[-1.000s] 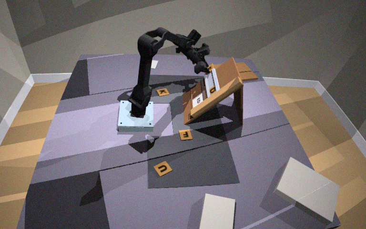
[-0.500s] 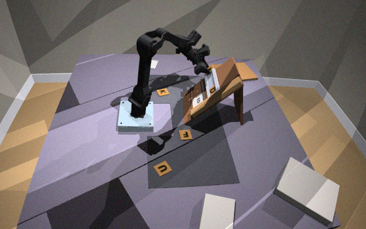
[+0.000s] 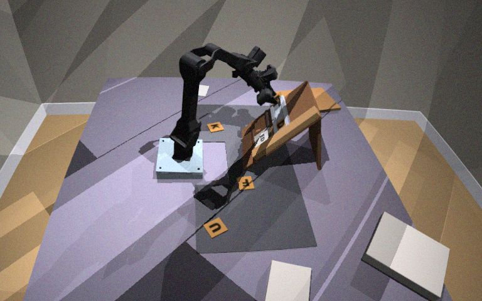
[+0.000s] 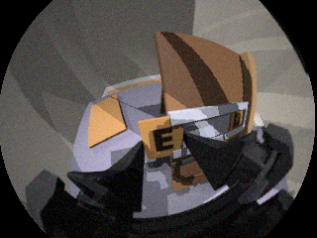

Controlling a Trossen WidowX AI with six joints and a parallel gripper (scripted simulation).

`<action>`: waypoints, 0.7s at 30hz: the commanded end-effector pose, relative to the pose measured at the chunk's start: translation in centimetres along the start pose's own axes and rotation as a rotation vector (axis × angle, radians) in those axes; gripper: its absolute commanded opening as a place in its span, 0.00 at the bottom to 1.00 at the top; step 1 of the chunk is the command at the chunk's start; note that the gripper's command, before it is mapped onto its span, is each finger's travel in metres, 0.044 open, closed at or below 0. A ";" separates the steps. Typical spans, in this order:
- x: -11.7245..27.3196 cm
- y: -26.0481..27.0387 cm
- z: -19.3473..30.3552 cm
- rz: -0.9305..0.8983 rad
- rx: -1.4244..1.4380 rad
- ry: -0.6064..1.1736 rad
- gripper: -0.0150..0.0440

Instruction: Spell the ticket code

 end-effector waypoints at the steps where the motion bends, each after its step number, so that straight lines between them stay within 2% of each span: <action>1: 0.0 -0.2 0.3 -0.003 0.008 0.004 0.25; 21: 0.0 -1.2 0.5 -0.003 0.008 0.004 0.25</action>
Point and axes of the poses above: the point midway between the two fingers, 35 mm back from their tips, its own x axis back along the fingers, its own y axis across the jaws, z = x × y, the point moved 2 cm from there along x, back along the fingers, and after that the axes turned 13 degrees about x, right-handed, at the moved point
